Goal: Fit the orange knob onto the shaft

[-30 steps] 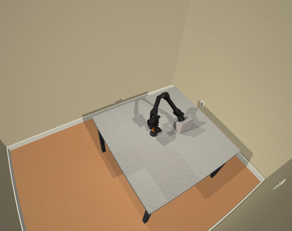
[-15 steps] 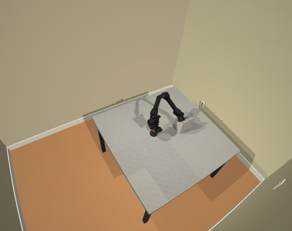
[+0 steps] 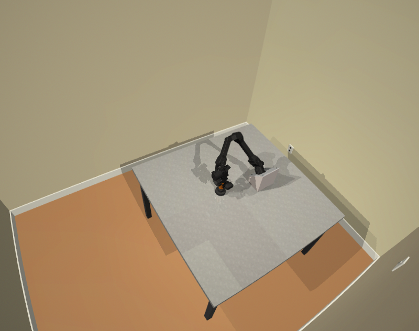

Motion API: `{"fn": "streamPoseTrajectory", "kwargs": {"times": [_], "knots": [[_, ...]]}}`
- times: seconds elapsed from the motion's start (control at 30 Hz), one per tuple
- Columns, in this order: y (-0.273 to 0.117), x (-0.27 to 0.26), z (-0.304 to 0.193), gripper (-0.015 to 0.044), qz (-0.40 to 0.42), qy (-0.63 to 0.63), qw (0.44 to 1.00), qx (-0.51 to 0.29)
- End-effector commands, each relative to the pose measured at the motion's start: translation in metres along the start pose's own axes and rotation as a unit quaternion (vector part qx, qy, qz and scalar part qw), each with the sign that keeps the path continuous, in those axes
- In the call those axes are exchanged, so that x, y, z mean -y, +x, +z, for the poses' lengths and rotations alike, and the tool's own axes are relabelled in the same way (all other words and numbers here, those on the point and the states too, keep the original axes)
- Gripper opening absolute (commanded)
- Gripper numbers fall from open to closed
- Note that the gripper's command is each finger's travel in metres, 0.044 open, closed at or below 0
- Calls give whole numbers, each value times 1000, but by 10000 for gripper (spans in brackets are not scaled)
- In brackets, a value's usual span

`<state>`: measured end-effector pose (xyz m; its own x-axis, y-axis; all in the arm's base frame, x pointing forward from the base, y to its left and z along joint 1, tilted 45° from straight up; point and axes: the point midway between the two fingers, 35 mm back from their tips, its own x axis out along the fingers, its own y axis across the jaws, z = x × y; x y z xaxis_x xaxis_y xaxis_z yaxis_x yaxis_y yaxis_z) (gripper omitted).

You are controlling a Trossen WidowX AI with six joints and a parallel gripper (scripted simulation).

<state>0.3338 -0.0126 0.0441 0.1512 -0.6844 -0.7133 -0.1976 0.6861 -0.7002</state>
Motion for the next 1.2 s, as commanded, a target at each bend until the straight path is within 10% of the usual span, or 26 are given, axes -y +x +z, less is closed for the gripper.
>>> {"fn": "streamPoseTrajectory", "kwargs": {"times": [0.0,1.17], "knots": [[1,0,0,0,-2,-3,1000,1],[0,1,2,0,-3,-108,994,1]]}}
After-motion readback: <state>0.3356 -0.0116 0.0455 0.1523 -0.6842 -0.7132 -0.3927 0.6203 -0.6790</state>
